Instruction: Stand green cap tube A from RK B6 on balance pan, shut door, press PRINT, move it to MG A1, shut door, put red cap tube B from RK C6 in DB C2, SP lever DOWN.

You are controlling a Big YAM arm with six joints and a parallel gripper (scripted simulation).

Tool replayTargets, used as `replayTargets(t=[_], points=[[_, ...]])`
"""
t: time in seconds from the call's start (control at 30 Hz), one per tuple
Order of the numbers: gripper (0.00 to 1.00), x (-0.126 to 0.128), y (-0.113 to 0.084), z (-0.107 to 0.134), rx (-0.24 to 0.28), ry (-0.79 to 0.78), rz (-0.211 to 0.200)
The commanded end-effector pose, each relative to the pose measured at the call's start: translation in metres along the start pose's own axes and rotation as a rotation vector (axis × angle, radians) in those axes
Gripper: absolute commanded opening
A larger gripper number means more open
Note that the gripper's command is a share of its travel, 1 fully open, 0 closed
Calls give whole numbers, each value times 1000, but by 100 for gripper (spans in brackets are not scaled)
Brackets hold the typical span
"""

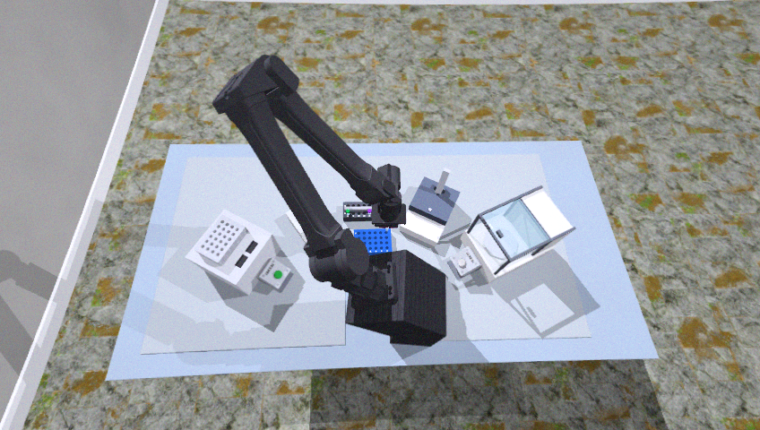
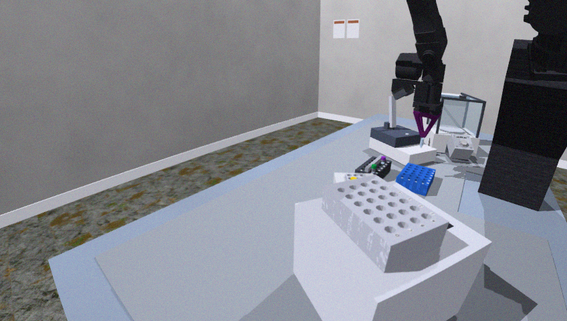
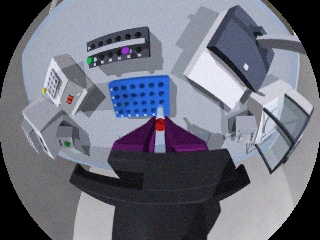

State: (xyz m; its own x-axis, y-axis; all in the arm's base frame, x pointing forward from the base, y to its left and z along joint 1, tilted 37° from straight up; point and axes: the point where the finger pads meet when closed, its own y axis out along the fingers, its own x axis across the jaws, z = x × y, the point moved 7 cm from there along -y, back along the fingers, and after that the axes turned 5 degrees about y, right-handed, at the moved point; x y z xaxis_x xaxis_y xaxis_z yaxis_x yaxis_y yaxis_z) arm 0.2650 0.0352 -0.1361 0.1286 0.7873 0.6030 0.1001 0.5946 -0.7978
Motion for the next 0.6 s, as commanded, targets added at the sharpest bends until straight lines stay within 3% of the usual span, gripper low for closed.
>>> replayTargets(t=[0.0,0.1,0.2,0.4,0.57], points=[[9,-1,-11,-2,-7,-10,-2],[9,-1,-14,-1,-5,-9,-2],[9,-2,-6,11,35,-5,-1],[9,-1,-9,1,5,-11,-1],[9,39,-9,-3,-4,94,0]])
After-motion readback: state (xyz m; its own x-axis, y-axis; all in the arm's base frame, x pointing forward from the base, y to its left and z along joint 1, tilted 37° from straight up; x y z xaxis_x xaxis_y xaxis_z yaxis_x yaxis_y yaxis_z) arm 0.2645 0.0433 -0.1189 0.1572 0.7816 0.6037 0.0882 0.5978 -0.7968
